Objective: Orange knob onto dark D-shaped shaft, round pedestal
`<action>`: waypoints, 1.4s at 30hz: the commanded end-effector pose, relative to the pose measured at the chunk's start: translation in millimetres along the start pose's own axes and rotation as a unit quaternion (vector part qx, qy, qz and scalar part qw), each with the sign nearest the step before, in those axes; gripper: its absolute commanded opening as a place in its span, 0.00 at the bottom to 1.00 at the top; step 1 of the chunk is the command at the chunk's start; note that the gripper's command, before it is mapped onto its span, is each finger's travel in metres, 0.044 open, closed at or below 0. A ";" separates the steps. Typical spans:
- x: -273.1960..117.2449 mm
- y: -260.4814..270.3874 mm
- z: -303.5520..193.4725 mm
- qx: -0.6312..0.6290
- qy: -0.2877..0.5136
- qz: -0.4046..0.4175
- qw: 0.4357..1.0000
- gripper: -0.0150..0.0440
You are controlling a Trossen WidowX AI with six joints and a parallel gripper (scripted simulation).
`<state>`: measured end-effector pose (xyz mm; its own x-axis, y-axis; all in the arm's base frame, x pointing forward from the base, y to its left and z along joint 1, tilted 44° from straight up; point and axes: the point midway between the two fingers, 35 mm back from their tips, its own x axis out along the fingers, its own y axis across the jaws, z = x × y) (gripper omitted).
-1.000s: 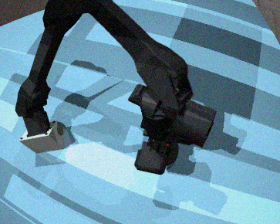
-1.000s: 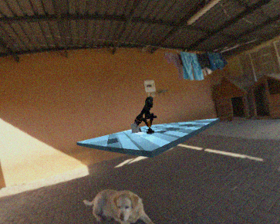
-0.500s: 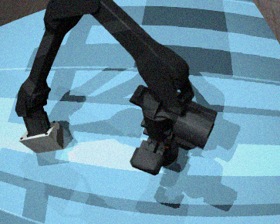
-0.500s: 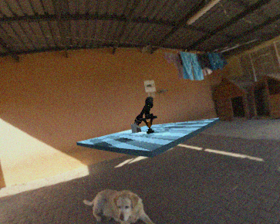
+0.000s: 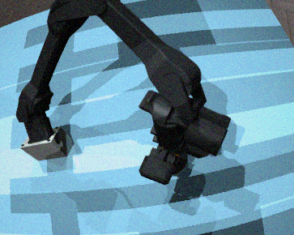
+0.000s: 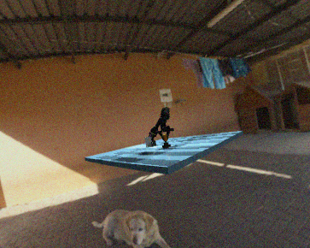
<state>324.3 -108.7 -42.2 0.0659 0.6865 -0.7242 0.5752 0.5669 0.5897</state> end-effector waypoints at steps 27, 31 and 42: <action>1.4 -0.3 -6.3 -0.010 0.000 0.000 1.000 0.25; 1.5 -0.3 -6.3 -0.010 0.000 0.000 1.000 0.25; 1.5 -0.3 -6.3 -0.010 0.000 0.000 1.000 0.25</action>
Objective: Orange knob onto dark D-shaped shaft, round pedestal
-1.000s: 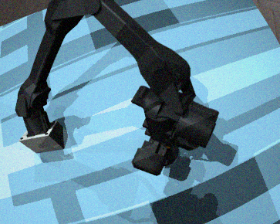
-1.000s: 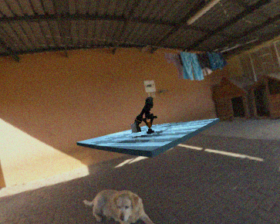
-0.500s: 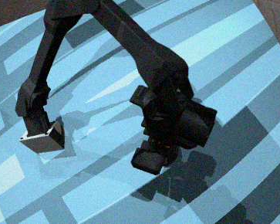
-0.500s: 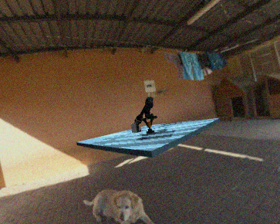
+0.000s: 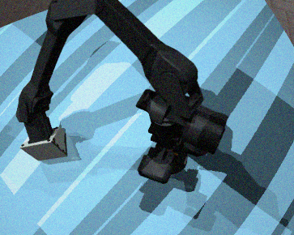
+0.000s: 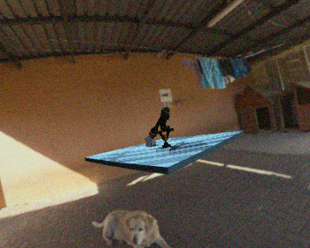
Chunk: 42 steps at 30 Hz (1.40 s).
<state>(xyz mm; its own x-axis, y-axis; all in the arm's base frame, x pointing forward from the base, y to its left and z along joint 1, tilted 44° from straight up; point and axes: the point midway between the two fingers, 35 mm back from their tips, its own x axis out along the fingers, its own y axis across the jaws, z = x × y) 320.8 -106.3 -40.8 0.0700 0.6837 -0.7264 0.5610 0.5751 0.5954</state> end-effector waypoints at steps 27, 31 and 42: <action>-3.2 -0.8 -1.6 0.037 0.003 0.000 0.999 0.25; -2.1 -0.4 -0.2 0.037 0.003 0.000 0.999 0.25; -2.1 -0.3 5.8 0.037 0.002 0.000 0.999 0.25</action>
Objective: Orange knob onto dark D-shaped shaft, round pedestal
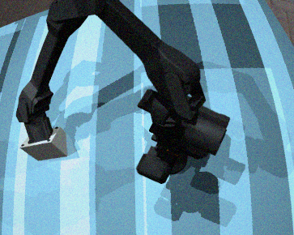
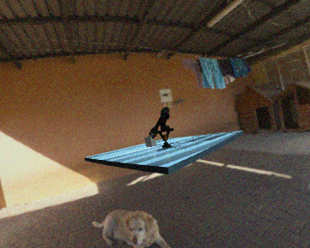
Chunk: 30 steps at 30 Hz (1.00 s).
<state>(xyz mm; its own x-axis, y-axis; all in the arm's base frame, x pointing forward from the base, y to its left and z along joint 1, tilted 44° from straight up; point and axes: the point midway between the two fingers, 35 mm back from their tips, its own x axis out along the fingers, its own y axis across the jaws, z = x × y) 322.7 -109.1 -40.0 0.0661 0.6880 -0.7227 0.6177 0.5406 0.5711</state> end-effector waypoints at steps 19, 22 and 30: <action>-0.9 -0.7 1.1 0.002 -0.001 -0.001 1.000 0.25; -2.0 -0.7 0.1 0.008 -0.001 -0.001 1.000 0.25; 0.0 -0.3 -4.0 0.028 -0.001 -0.001 1.000 0.25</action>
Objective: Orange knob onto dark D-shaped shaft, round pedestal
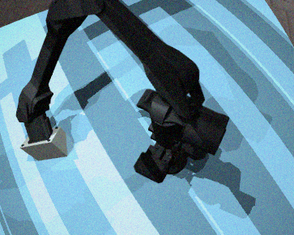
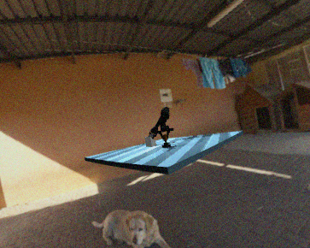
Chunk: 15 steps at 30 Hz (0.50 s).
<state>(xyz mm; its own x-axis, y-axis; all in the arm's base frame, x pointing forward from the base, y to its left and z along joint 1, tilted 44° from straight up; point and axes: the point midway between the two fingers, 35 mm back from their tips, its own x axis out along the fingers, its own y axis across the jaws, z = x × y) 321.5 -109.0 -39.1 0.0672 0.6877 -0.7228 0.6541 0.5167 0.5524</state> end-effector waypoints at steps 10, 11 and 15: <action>2.9 -1.0 -0.2 0.004 0.000 -0.001 1.000 0.25; 3.0 -1.1 0.0 0.004 0.000 -0.001 1.000 0.25; 3.9 -0.9 1.0 0.004 0.000 -0.001 1.000 0.25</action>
<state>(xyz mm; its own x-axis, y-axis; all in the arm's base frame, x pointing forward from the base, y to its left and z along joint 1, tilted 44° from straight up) 320.8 -107.0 -41.5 0.0657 0.6872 -0.7234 0.6577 0.5154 0.5493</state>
